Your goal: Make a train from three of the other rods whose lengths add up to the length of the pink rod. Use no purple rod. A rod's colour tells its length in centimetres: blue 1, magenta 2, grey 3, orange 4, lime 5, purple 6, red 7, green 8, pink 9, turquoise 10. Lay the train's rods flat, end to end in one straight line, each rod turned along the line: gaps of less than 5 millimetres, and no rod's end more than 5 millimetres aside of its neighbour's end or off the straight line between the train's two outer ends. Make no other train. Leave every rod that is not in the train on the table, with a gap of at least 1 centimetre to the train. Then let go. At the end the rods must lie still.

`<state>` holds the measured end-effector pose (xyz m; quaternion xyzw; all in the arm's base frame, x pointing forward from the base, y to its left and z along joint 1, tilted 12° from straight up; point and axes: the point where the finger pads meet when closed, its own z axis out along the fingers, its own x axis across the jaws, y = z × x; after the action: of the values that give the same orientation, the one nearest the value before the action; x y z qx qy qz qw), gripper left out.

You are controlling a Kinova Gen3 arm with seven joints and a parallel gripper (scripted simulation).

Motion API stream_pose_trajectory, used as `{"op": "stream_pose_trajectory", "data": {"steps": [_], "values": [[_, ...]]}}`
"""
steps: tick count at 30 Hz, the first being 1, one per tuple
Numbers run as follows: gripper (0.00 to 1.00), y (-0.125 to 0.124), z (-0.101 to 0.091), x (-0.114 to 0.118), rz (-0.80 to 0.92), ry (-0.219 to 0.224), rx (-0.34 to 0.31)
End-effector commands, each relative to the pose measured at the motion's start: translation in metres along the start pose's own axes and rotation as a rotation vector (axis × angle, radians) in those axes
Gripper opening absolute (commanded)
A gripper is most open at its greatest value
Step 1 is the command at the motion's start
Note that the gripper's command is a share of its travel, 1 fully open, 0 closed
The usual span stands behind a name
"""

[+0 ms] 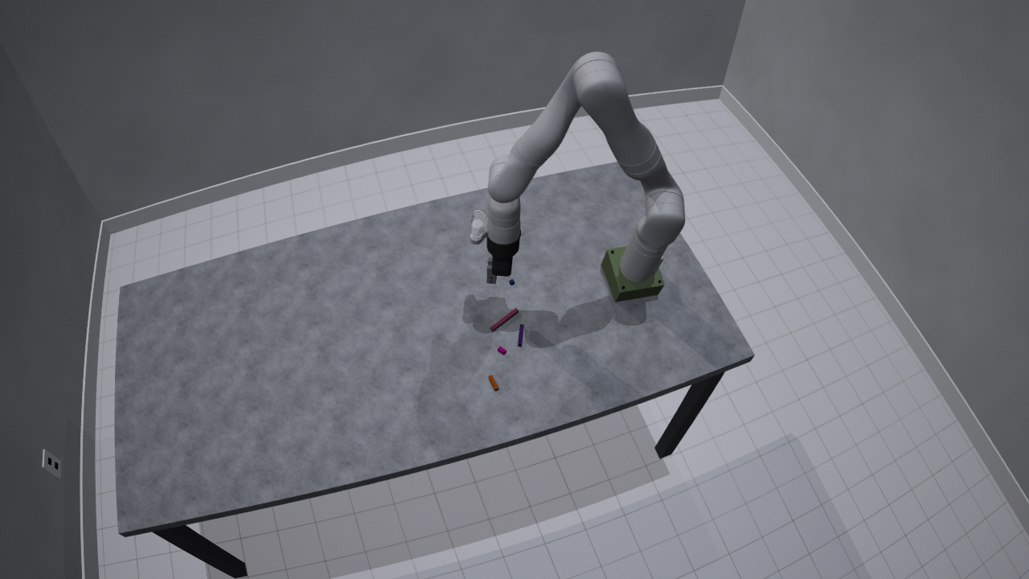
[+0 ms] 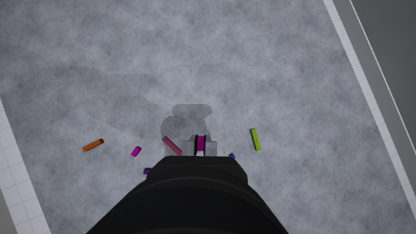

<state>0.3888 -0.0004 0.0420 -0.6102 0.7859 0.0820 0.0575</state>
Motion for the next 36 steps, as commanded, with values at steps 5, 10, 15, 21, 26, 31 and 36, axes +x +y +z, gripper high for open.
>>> {"op": "stream_pose_trajectory", "data": {"steps": [5, 10, 15, 21, 26, 31, 36], "values": [[0.24, -0.002, 0.000, 0.009, -0.014, -0.004, 0.006], [0.24, -0.002, 0.000, 0.009, -0.014, -0.004, 0.006], [0.24, -0.002, 0.000, 0.009, -0.014, -0.004, 0.006], [0.24, -0.002, 0.001, 0.009, -0.014, -0.004, 0.005], [0.24, 0.000, 0.009, 0.009, -0.015, -0.004, 0.002], [0.24, 0.000, 0.022, 0.009, -0.015, -0.005, 0.002], [0.24, -0.001, 0.038, 0.009, -0.015, -0.005, 0.002]]}}
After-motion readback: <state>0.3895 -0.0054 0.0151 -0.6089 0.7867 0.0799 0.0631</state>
